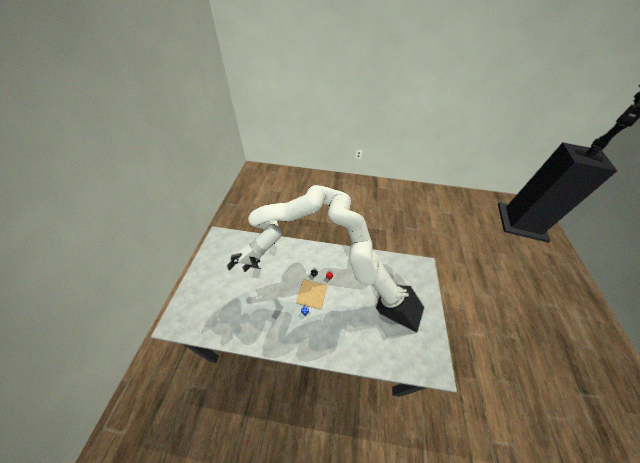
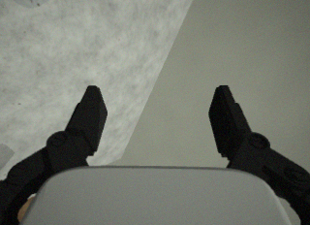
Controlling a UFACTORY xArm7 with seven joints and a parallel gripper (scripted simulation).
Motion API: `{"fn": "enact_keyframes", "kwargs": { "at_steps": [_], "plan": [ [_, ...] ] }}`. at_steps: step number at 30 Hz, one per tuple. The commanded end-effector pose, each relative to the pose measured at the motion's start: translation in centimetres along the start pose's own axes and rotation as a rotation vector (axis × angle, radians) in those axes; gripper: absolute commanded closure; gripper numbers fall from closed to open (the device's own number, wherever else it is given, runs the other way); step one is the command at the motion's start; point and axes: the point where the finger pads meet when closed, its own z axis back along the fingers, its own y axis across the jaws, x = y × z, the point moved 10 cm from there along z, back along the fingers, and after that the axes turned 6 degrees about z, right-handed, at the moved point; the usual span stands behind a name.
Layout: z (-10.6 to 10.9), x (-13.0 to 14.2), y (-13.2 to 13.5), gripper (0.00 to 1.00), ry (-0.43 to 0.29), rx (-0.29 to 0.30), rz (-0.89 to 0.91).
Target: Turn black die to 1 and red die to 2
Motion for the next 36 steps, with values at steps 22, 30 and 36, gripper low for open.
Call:
{"fn": "enact_keyframes", "kwargs": {
  "at_steps": [22, 30, 36],
  "plan": [
    [7.9, -3.7, -6.5, 0.00, 0.064, -0.240, 0.102],
    [7.9, -3.7, -6.5, 0.00, 0.064, -0.240, 0.102],
    [10.0, -5.2, -8.7, 0.00, 0.088, -0.327, 0.123]
  ]
}}
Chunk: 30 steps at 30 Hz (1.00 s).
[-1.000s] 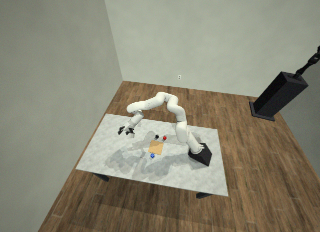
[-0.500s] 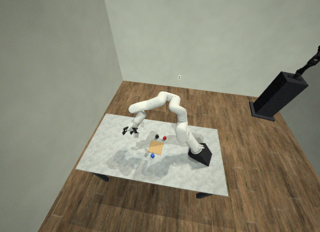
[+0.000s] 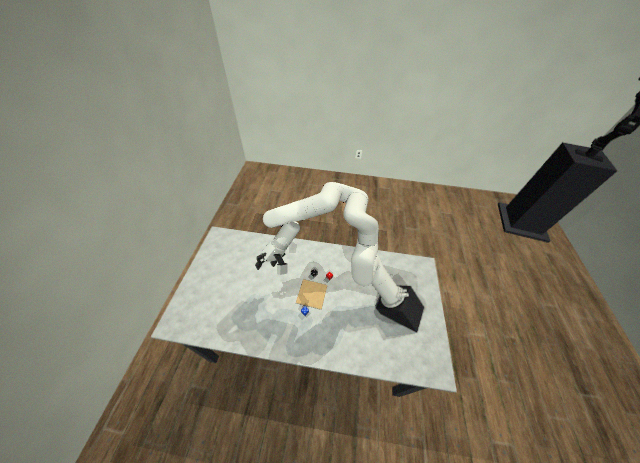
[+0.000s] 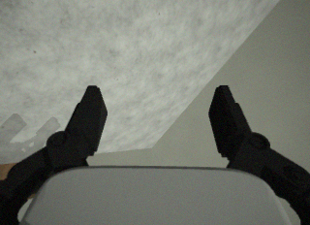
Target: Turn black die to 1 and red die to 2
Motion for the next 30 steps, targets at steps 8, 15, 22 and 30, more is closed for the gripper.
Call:
{"fn": "enact_keyframes", "kwargs": {
  "at_steps": [8, 15, 22, 30],
  "plan": [
    [1.5, -1.8, -2.2, 0.00, 0.022, -0.082, 0.021],
    [4.0, -5.5, -6.7, 0.00, 0.072, -0.255, 0.041],
    [4.0, -5.5, -6.7, 0.00, 0.072, -0.255, 0.041],
    [6.0, -8.6, -10.1, 0.00, 0.115, -0.405, 0.039]
  ]
}}
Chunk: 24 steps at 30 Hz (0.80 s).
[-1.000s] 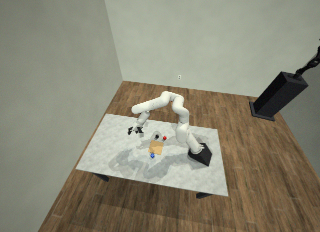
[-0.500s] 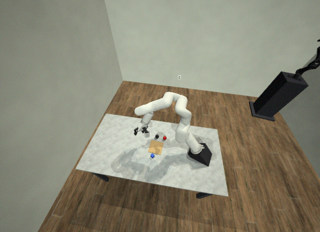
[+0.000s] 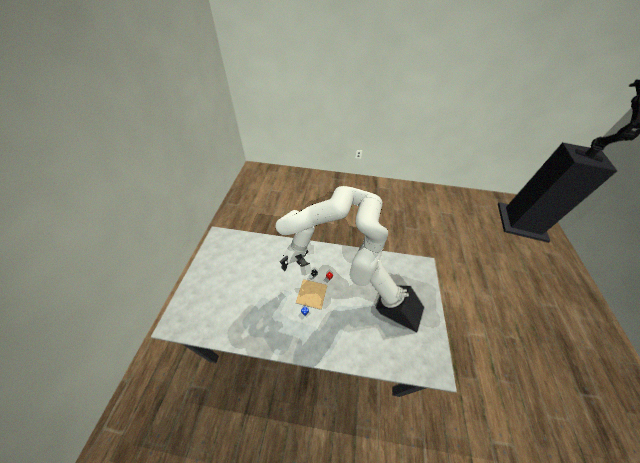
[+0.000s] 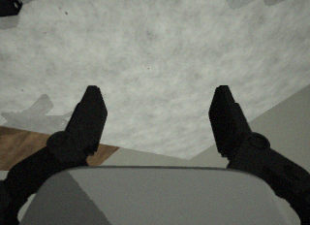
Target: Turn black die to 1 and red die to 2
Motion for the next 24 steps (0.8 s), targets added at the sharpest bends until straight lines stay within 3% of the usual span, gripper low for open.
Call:
{"fn": "enact_keyframes", "kwargs": {
  "at_steps": [1, 14, 16, 20, 22, 24],
  "plan": [
    [0.7, -2.9, -3.2, 0.00, 0.037, -0.127, -0.001],
    [0.7, -2.9, -3.2, 0.00, 0.037, -0.127, -0.001],
    [1.2, -5.3, -5.6, 0.00, 0.071, -0.234, -0.013],
    [1.2, -5.3, -5.6, 0.00, 0.071, -0.234, -0.013],
    [1.5, -6.6, -6.9, 0.00, 0.089, -0.293, -0.023],
    [1.6, -6.9, -7.3, 0.00, 0.095, -0.311, -0.026]
  ]
}}
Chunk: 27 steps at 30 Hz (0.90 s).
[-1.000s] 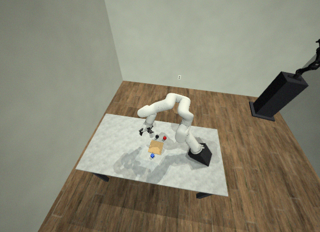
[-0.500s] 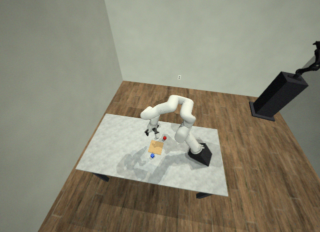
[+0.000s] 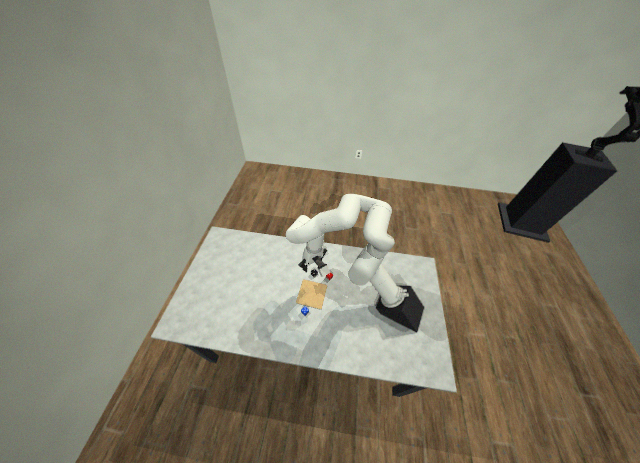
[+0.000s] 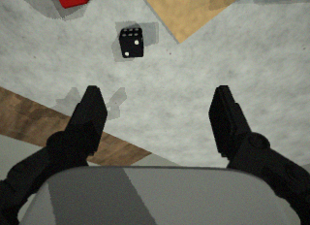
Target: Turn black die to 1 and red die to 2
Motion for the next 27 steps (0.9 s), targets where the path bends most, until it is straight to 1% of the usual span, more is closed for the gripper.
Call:
{"fn": "enact_keyframes", "kwargs": {
  "at_steps": [1, 23, 27],
  "plan": [
    [0.0, -1.3, -1.4, 0.00, 0.016, -0.057, -0.009],
    [-0.1, -1.3, -1.4, 0.00, 0.016, -0.057, -0.009],
    [-1.1, -1.3, -1.5, 0.00, 0.014, -0.057, -0.008]
  ]
}}
